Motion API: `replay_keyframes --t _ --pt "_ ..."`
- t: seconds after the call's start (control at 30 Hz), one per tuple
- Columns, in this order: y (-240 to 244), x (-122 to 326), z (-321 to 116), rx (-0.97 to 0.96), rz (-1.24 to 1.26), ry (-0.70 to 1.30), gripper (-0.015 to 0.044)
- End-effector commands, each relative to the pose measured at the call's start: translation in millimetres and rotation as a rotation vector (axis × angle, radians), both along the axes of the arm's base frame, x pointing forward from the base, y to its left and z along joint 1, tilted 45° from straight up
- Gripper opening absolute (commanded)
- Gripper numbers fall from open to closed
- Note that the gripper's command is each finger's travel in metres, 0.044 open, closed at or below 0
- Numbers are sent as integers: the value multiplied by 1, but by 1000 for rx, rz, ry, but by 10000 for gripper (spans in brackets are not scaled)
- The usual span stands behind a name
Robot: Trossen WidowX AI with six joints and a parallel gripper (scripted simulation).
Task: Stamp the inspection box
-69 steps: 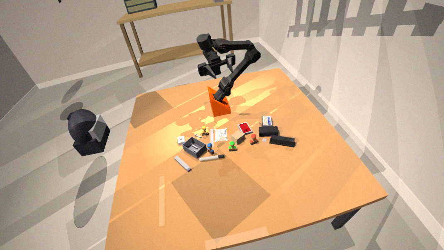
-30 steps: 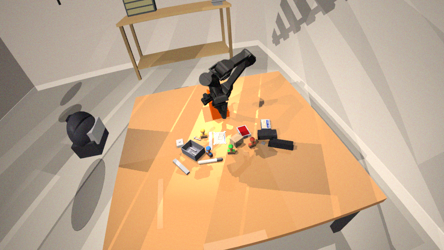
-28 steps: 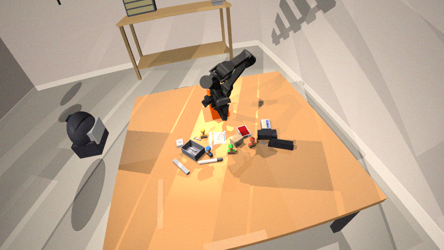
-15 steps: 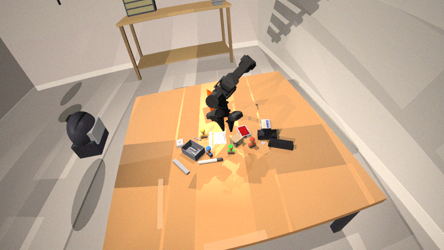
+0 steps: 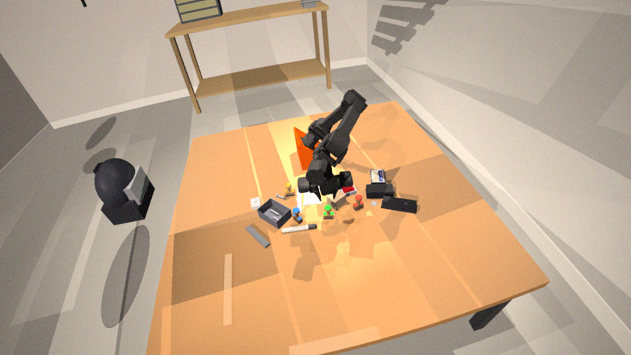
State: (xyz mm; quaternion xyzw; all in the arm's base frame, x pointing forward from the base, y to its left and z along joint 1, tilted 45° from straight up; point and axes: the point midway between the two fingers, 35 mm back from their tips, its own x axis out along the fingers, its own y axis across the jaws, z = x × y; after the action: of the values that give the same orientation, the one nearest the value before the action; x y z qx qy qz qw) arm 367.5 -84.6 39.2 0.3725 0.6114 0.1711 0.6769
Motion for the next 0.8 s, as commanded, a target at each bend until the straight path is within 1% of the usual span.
replay_keyframes --t 0.0,0.3,0.77 --pt "10 1 -9 -30 127 -38 219" --pt "11 -1 -10 -30 127 -38 219" --pt "26 3 -26 -31 127 -38 219"
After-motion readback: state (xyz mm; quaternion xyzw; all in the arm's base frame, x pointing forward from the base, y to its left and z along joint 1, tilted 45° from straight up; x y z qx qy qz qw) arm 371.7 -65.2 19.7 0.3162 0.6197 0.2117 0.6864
